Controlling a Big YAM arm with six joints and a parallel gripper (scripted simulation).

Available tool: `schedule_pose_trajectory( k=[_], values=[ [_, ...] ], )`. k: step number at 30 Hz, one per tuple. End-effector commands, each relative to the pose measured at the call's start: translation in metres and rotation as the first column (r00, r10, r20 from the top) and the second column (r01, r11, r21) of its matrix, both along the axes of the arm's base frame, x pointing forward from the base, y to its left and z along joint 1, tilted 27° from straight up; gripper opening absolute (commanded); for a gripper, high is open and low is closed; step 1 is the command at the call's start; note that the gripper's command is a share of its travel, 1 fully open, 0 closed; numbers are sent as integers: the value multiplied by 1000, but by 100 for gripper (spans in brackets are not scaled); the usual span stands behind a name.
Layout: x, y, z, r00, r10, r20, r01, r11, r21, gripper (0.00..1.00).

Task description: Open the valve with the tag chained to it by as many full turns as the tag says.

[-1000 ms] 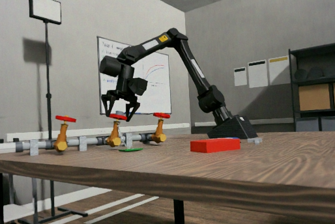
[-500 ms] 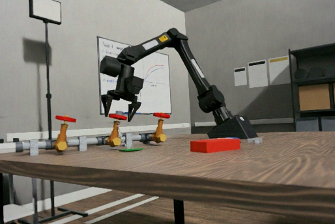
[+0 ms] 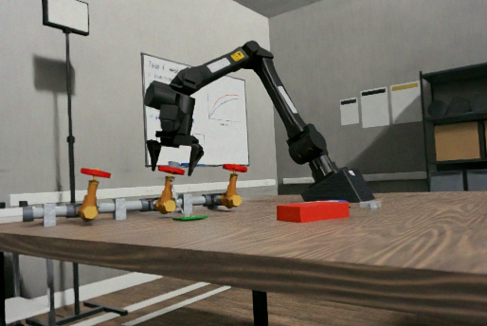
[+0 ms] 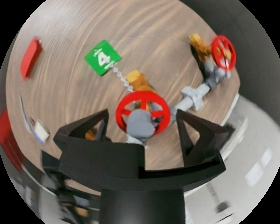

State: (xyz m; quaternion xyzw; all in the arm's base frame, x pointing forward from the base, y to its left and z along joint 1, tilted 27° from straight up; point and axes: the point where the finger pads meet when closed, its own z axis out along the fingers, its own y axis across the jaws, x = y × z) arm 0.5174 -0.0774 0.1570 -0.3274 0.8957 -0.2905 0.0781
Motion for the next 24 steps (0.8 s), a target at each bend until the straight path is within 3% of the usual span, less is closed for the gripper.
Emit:
schedule_pose_trajectory(
  k=[1, 5, 9, 11, 12, 18, 24],
  values=[
    [3, -1, 9, 943, -292, 158, 272, 953, 135, 100],
    [5, -1, 11, 852, -471, 230, 416, 875, 248, 100],
    [5, -1, 11, 725, -633, 272, 531, 765, 365, 100],
    [5, -1, 11, 725, -633, 272, 531, 765, 365, 100],
    [5, -1, 11, 628, -725, 284, 587, 680, 438, 100],
    [5, -1, 11, 363, -892, 268, 657, 449, 605, 100],
    [6, -1, 13, 69, -979, 191, 638, 191, 746, 100]
  ],
)
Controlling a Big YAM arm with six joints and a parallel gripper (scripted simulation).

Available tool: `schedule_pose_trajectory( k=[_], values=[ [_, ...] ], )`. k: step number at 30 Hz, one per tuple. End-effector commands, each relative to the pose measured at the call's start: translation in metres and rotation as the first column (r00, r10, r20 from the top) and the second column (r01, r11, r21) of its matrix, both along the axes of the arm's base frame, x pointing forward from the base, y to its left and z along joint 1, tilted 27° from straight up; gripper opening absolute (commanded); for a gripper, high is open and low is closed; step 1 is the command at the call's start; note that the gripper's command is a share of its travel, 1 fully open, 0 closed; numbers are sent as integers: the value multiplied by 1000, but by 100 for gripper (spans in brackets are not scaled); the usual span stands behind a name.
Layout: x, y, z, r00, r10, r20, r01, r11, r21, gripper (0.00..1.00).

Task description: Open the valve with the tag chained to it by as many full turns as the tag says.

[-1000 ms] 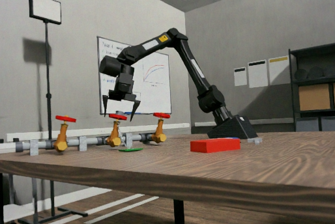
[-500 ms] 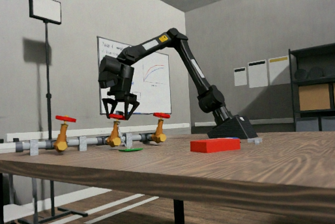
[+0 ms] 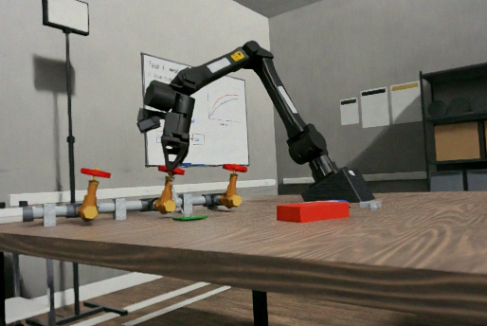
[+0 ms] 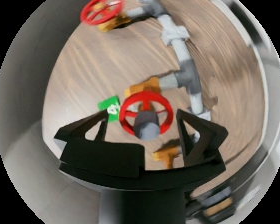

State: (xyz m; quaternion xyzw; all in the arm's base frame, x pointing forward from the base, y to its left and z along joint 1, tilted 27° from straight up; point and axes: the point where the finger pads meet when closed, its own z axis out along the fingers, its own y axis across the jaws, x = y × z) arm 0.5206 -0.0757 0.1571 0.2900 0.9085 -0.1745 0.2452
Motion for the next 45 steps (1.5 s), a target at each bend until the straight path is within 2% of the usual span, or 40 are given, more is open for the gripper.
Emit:
schedule_pose_trajectory(
  k=[1, 2, 4, 5, 7, 18, 19, 45],
  values=[
    [3, -2, 13, 944, -293, 155, 274, 953, 132, 100],
    [3, -3, 13, 925, -338, 172, 313, 937, 157, 100],
    [3, -3, 13, 925, -338, 172, 313, 937, 157, 100],
    [3, -3, 12, 866, -453, 210, 409, 885, 224, 100],
    [3, -3, 12, 810, -539, 232, 477, 835, 276, 100],
    [3, -2, 12, 800, -552, 234, 486, 826, 286, 100],
    [4, -2, 12, 800, -552, 236, 485, 826, 287, 0],
    [3, -3, 13, 800, -552, 235, 486, 826, 285, 0]
  ],
)
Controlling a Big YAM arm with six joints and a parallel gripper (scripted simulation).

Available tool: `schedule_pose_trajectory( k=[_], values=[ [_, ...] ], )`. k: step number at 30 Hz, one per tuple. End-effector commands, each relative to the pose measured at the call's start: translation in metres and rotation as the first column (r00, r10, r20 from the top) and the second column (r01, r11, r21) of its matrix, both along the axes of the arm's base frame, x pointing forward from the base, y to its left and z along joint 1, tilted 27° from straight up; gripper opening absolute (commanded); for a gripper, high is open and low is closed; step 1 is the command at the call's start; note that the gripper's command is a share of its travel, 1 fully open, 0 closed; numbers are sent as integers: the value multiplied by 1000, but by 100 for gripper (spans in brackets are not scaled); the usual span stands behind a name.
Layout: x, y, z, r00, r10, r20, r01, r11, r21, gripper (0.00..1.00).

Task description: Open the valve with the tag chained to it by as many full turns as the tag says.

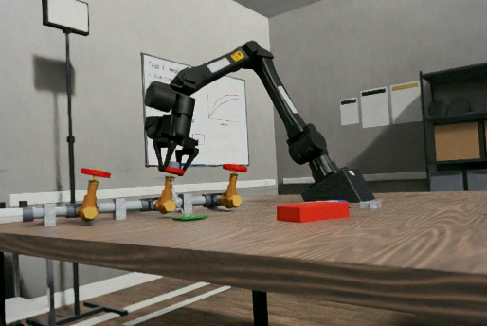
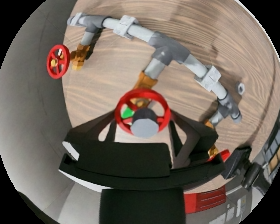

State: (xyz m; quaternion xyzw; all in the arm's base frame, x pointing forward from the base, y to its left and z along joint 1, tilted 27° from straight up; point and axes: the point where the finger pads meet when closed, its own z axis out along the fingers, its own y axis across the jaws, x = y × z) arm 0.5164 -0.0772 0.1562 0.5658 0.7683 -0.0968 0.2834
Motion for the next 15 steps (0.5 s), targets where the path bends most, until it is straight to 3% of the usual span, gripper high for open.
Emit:
schedule_pose_trajectory(
  k=[1, 15],
  values=[
    [7, -1, 13, 999, -23, 31, 23, 1000, 1, 0],
    [7, -1, 13, 993, 107, -48, -109, 993, -50, 0]
  ],
)
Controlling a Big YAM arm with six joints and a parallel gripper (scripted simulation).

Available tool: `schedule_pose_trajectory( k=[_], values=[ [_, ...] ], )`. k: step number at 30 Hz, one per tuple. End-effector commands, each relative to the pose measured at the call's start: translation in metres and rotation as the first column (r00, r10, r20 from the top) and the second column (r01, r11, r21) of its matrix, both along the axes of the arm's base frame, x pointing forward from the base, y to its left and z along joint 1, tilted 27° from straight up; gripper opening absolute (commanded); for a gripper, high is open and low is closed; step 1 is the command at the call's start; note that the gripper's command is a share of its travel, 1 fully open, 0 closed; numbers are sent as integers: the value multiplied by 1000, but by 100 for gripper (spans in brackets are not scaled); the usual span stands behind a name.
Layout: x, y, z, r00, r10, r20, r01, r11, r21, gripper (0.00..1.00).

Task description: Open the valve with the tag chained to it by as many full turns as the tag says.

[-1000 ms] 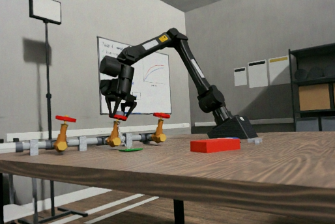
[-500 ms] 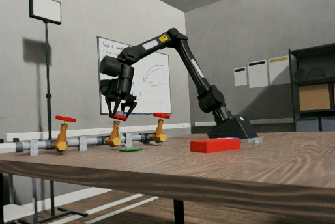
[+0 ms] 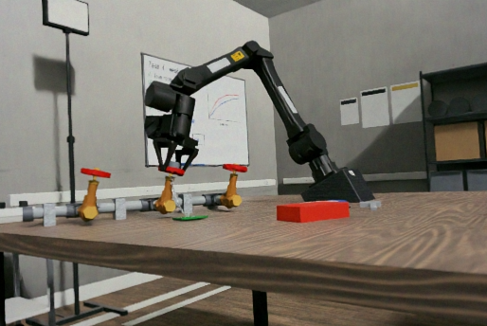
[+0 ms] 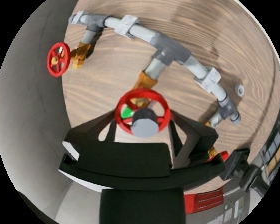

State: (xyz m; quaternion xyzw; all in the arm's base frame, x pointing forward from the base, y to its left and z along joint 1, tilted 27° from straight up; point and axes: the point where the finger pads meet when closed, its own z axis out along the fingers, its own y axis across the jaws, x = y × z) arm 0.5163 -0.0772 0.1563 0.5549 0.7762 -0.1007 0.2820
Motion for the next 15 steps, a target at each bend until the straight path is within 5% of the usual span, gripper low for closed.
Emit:
schedule_pose_trajectory(
  k=[1, 12, 15],
  values=[
    [7, -1, 13, 993, 105, -47, -107, 993, -50, 0],
    [7, -1, 14, 902, 362, -235, -397, 910, -121, 0],
    [9, -1, 14, 829, 459, -318, -520, 843, -137, 0]
  ],
)
